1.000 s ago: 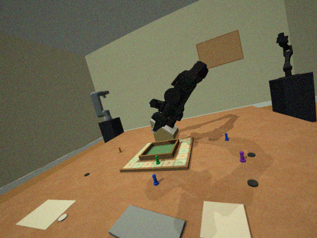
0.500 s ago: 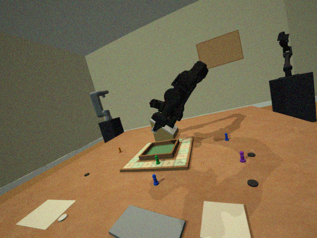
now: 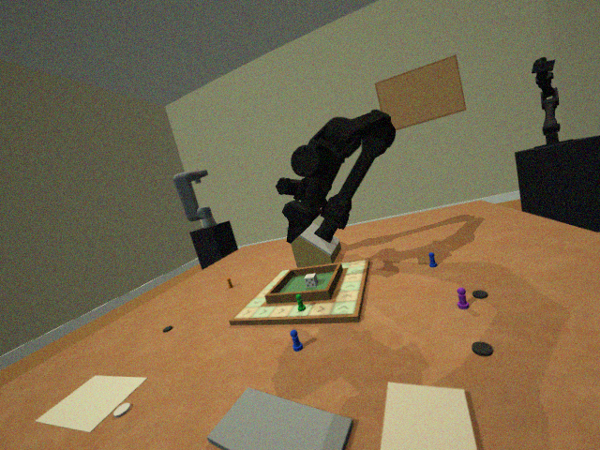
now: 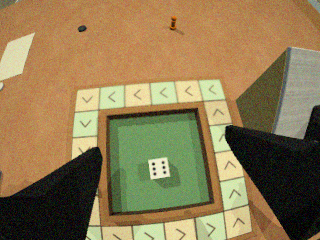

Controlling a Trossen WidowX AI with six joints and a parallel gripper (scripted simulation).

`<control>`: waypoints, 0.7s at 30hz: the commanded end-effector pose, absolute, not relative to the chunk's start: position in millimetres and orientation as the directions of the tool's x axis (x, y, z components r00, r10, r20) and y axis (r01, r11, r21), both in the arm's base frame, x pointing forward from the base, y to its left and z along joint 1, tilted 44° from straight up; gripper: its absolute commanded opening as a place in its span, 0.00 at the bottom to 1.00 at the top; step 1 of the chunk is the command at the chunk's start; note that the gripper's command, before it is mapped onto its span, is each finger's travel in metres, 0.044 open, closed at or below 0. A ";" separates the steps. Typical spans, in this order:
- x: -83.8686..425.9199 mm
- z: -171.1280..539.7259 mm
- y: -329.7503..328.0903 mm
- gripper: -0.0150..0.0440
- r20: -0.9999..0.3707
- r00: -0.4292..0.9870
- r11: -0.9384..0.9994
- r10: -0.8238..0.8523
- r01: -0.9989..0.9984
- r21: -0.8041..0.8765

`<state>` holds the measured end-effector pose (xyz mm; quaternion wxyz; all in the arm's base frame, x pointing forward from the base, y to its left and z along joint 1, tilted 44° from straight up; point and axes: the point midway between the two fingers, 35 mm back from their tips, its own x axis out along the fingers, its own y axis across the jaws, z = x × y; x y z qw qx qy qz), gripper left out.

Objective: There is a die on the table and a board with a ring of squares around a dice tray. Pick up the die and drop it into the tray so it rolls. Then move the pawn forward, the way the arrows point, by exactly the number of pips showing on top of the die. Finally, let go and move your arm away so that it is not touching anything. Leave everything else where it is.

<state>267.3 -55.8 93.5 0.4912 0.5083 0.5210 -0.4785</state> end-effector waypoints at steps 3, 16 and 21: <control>266.2 61.2 -50.4 1.00 -0.825 -0.020 0.027 0.565 1.000 -0.006; 292.9 56.4 -49.0 0.78 -0.767 0.014 0.282 0.641 0.926 0.252; 331.8 56.8 -39.8 0.59 -0.754 0.030 0.603 0.657 0.579 0.548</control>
